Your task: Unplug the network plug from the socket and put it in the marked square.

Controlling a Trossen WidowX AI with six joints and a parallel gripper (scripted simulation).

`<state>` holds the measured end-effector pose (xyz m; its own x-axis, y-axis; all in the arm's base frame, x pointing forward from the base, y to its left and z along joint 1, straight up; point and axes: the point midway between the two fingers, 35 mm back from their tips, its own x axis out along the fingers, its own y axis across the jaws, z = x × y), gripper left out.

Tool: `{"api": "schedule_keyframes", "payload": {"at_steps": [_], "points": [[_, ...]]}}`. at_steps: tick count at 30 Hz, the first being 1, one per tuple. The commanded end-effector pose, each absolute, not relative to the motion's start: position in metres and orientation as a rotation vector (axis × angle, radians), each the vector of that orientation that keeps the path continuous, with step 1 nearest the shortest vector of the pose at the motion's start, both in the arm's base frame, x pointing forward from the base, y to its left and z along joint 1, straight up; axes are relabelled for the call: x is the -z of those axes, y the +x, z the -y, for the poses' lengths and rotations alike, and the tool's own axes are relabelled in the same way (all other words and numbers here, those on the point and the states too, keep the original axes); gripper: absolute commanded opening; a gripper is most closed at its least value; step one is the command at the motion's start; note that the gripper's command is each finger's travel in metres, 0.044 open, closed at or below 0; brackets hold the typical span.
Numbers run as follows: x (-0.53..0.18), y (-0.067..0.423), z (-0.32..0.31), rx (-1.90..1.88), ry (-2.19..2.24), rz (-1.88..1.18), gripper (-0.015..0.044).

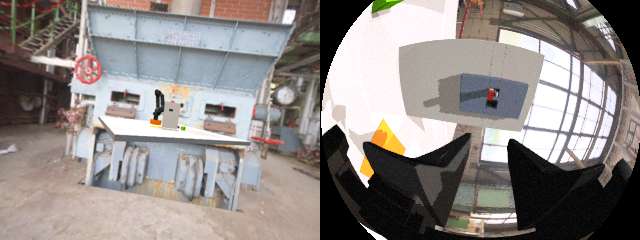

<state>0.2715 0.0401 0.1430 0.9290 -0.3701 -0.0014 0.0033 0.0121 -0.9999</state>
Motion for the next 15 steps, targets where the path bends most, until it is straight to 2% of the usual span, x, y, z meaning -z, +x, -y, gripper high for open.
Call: {"api": "schedule_keyframes", "payload": {"at_steps": [1, 7, 15], "points": [[-0.146, 0.288, -0.040, 0.301, -1.534, -0.287, 0.0156], [-0.146, 0.314, -0.035, 0.303, -1.535, -0.285, 0.0156], [-0.146, 0.322, -0.034, 0.304, -1.535, -0.287, 0.0156]]}}
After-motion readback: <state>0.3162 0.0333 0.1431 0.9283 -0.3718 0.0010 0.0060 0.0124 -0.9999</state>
